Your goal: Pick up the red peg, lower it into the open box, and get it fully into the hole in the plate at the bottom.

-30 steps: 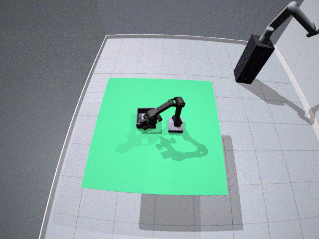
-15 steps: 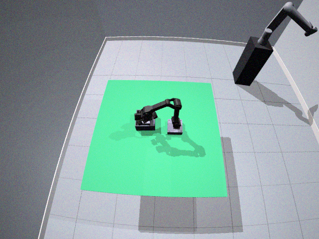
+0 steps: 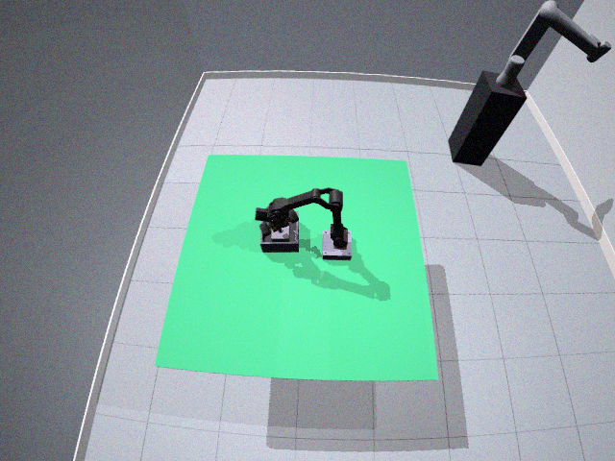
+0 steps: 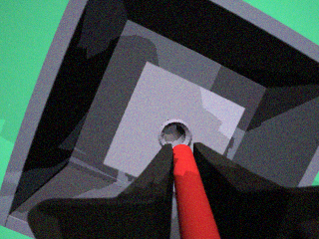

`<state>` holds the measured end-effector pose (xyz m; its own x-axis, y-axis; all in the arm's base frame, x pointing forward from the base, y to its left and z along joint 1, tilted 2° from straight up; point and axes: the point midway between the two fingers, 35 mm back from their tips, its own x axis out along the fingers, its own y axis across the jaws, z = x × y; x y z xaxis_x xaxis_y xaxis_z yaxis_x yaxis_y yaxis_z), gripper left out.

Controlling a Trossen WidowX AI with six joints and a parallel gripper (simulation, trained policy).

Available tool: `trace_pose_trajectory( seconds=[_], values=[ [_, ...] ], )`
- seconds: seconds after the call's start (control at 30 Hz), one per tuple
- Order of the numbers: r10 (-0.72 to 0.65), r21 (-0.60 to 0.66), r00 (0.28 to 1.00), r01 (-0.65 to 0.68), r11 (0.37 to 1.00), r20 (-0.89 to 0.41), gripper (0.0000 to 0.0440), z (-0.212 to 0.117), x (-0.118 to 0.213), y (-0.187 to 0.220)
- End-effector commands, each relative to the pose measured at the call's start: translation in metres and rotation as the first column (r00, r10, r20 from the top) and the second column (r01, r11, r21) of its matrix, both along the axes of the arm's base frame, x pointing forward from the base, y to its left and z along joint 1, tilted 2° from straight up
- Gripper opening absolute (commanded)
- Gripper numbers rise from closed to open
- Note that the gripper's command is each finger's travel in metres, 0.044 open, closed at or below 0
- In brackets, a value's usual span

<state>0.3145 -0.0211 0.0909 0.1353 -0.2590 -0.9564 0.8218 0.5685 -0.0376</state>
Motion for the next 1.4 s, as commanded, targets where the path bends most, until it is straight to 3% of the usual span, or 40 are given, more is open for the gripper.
trace_pose_trajectory(
  seconds=[0.0,0.2,0.4,0.53,0.93,1.37],
  values=[
    [0.033,0.018,0.999,-0.032,0.999,-0.019,0.0000,-0.011,0.003,-0.005],
    [0.092,0.052,0.995,-0.090,0.995,-0.048,0.0010,-0.028,0.004,-0.008],
    [0.121,0.085,0.990,-0.115,0.990,-0.074,0.0141,-0.041,0.006,-0.011],
    [0.145,0.095,0.987,-0.138,0.986,-0.072,0.0159,-0.038,0.013,-0.014],
    [0.174,0.163,0.984,-0.165,0.973,-0.041,0.0440,-0.015,0.049,-0.013],
    [0.228,0.231,0.971,-0.240,0.943,0.077,0.0440,0.016,0.096,0.007]
  ],
)
